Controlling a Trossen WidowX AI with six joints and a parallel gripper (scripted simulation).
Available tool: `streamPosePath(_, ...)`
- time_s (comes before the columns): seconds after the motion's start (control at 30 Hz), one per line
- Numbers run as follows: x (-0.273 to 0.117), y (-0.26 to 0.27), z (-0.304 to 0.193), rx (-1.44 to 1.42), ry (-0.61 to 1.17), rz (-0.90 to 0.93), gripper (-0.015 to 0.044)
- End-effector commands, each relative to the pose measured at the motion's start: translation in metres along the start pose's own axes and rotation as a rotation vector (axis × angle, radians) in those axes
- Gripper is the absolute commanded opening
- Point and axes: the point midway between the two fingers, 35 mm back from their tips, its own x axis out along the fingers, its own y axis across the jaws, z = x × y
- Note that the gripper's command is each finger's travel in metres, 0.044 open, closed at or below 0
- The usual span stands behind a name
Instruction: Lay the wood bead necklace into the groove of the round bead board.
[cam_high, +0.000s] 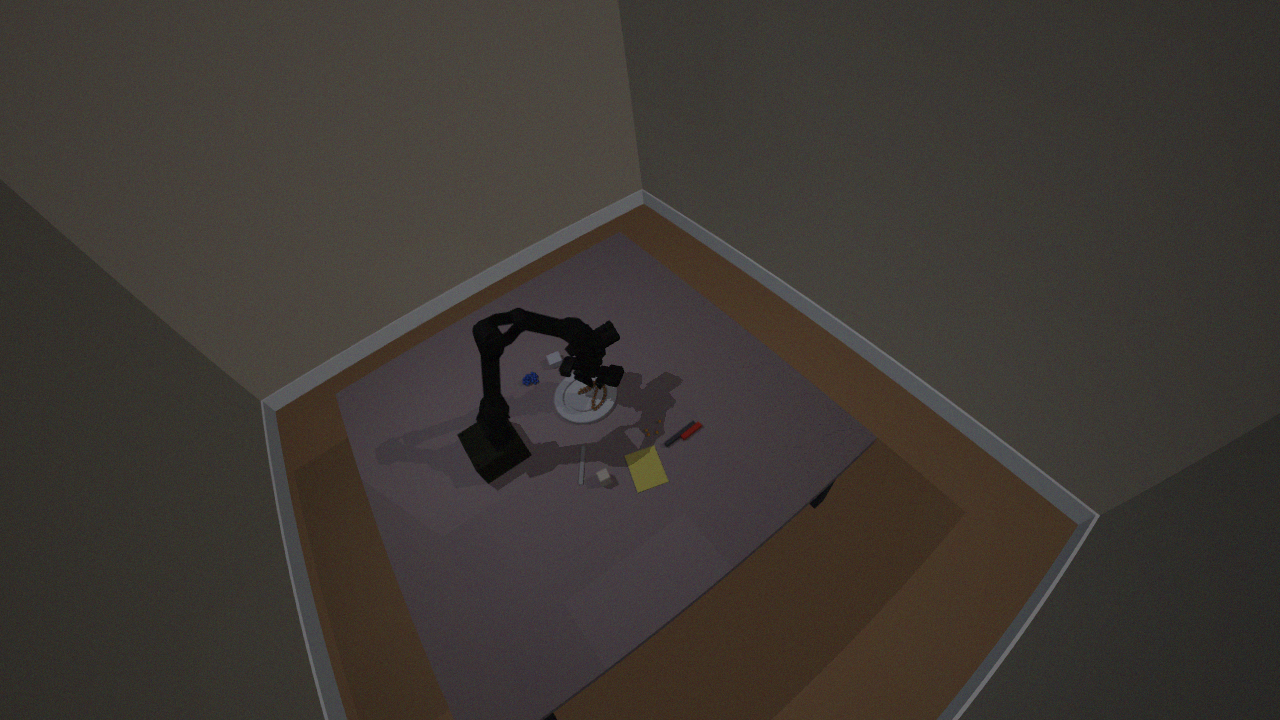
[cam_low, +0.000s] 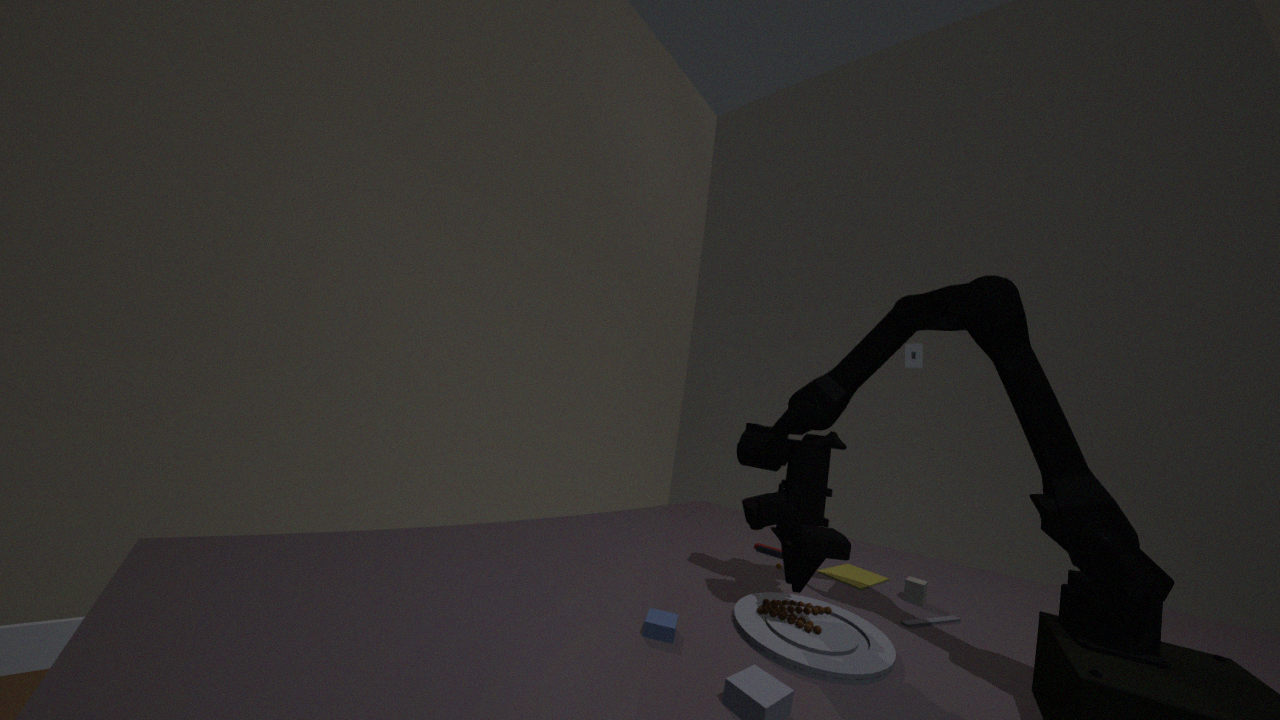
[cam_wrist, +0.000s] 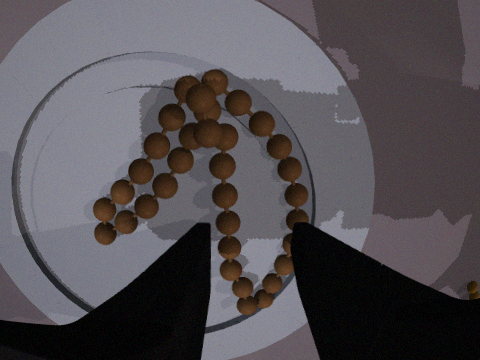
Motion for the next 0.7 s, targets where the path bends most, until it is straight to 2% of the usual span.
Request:
streamPosePath(0.0,-0.0073,-0.0018,-0.039,-0.749,0.005,0.006,0.012)
streamPosePath(0.1,-0.0085,-0.0019,-0.0454,-0.878,0.005,0.007,0.012)
streamPosePath(0.67,-0.0072,-0.0019,-0.0455,-0.88,0.005,0.007,0.012)
